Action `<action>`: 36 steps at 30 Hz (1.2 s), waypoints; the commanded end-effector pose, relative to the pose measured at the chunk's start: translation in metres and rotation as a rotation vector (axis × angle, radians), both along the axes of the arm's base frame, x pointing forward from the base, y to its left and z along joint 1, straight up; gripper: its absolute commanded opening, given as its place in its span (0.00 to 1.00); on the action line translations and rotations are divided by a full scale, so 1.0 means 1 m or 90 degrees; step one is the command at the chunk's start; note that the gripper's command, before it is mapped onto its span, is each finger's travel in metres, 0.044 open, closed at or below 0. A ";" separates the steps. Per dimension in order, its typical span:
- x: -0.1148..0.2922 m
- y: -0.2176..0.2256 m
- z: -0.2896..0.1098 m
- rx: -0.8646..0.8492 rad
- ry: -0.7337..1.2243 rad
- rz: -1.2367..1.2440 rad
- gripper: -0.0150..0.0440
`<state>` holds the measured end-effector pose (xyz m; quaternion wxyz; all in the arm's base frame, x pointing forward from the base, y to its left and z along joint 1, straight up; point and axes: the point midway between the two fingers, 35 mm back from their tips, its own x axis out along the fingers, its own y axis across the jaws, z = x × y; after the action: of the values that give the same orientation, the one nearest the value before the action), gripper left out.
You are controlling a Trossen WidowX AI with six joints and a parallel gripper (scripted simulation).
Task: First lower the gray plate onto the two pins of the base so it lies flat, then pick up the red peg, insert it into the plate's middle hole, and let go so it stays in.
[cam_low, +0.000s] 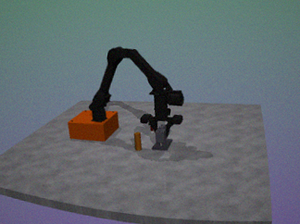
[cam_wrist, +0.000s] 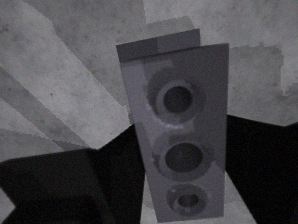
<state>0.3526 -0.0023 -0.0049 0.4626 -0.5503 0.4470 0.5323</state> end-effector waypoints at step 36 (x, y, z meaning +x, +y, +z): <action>0.001 0.000 -0.018 0.000 0.000 0.000 1.00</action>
<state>0.3529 -0.0023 -0.0237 0.4620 -0.5500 0.4472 0.5329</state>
